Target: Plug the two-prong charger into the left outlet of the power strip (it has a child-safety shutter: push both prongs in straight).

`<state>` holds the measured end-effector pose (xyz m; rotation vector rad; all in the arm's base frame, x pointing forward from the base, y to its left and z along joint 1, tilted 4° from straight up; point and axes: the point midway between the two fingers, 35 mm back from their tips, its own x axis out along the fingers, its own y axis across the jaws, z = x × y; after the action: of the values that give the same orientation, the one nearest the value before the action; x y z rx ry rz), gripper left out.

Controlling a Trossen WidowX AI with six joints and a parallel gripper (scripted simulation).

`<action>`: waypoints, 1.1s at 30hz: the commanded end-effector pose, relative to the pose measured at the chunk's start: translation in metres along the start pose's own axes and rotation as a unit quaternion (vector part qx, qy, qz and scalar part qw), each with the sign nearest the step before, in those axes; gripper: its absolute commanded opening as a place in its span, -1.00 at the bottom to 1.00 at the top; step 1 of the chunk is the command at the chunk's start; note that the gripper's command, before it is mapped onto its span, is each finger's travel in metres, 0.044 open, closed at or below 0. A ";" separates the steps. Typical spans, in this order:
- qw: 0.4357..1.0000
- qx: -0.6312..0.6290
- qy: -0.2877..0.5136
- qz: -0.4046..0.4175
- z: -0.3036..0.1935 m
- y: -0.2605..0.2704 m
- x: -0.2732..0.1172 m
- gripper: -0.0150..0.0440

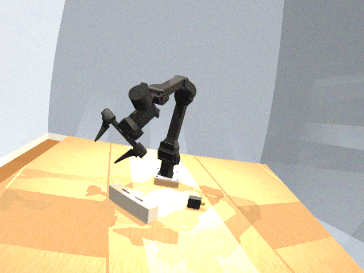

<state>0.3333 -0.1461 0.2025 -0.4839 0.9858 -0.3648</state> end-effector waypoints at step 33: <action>0.925 -0.311 -0.016 0.219 -0.015 0.179 -0.050 1.00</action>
<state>0.3161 0.0128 0.1406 -0.7861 1.1225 0.3114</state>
